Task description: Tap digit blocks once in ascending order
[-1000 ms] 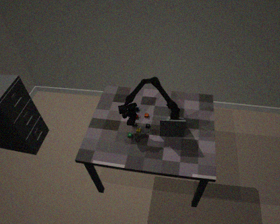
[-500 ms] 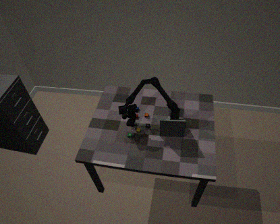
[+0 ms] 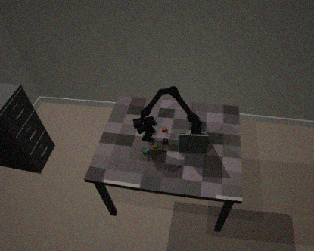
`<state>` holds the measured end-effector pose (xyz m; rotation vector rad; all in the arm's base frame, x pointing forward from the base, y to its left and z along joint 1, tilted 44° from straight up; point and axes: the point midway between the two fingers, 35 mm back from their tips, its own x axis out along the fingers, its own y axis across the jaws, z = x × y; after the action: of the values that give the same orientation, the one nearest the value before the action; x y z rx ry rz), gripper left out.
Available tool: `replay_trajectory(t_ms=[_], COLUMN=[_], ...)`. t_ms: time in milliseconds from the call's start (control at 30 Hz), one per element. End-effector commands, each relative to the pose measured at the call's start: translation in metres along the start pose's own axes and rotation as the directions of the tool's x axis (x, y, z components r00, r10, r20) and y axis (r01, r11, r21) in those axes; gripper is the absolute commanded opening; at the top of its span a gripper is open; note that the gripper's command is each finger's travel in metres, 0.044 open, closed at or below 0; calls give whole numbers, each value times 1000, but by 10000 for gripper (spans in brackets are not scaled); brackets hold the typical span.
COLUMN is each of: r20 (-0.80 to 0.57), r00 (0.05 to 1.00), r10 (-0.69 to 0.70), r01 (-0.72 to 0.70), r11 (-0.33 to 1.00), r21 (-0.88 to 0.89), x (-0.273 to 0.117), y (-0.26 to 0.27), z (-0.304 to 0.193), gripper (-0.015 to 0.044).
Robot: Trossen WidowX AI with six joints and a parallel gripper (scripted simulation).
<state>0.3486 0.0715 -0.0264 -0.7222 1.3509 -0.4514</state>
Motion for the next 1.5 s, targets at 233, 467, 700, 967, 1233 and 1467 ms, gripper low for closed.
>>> replay_trajectory(t_ms=[233,467,700,967,1233,1467], r20=[16,10,5,13,15,14], r00=[1000,1000,999,1000,1000,1000], r10=[12,16,40,2,2,-2], r01=[-12,-16,-41,-2,-2,2], r11=[1000,1000,999,1000,1000,1000], r21=[12,12,29,8,11,9], x=[-86,-96,-95,-95,-25,-14], y=[2,-6,-115,-181,-181,-182], z=[3,3,14,11,13,12], gripper=[20,20,20,20,20,20])
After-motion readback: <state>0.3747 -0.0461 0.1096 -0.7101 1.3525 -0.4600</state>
